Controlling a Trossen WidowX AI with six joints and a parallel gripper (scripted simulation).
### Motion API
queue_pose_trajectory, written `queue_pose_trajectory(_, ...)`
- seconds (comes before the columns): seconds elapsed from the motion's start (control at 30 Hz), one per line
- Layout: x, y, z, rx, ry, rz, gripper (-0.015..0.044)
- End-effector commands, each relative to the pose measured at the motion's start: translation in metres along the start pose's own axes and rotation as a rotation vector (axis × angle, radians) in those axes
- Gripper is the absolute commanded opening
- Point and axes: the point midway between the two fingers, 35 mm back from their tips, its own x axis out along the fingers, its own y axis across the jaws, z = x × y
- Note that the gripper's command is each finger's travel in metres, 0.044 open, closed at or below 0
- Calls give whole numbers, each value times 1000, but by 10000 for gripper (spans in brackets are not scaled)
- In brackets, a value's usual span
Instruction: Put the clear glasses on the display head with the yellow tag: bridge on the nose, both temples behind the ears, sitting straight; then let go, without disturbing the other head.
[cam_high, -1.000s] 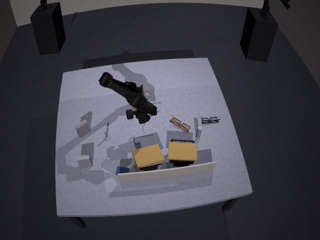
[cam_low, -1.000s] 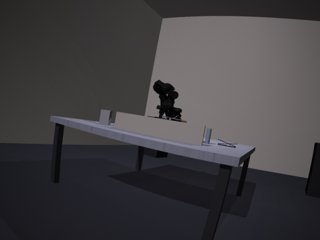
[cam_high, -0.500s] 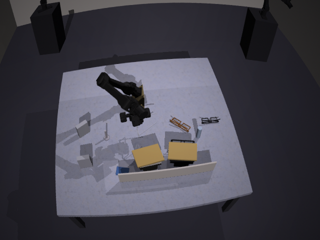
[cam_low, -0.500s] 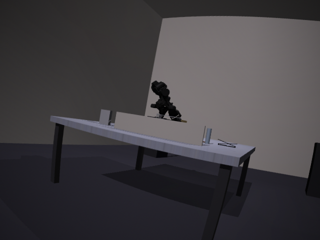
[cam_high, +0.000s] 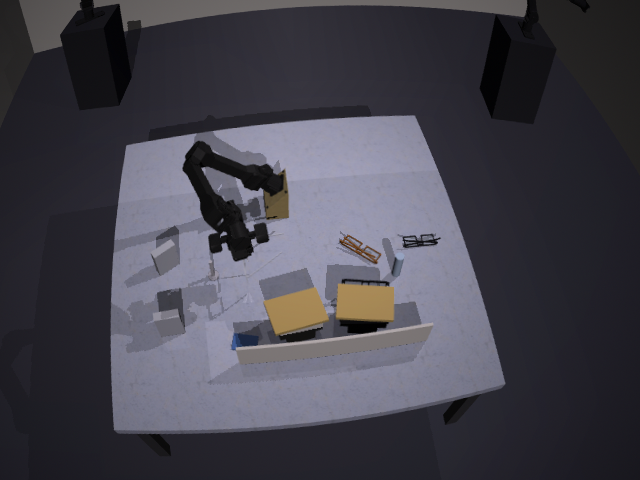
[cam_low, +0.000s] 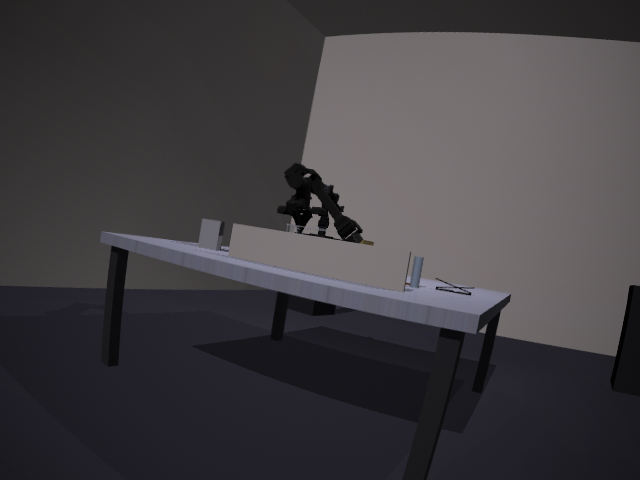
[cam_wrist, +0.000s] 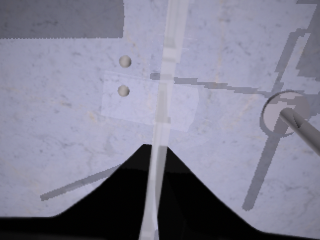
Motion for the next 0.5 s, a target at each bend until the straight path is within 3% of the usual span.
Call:
queue_pose_trajectory(0.0, -4, -29, -4, 2, -12, -8, 0)
queue_pose_trajectory(0.47, -13, -126, -45, 8, -9, -57, 0)
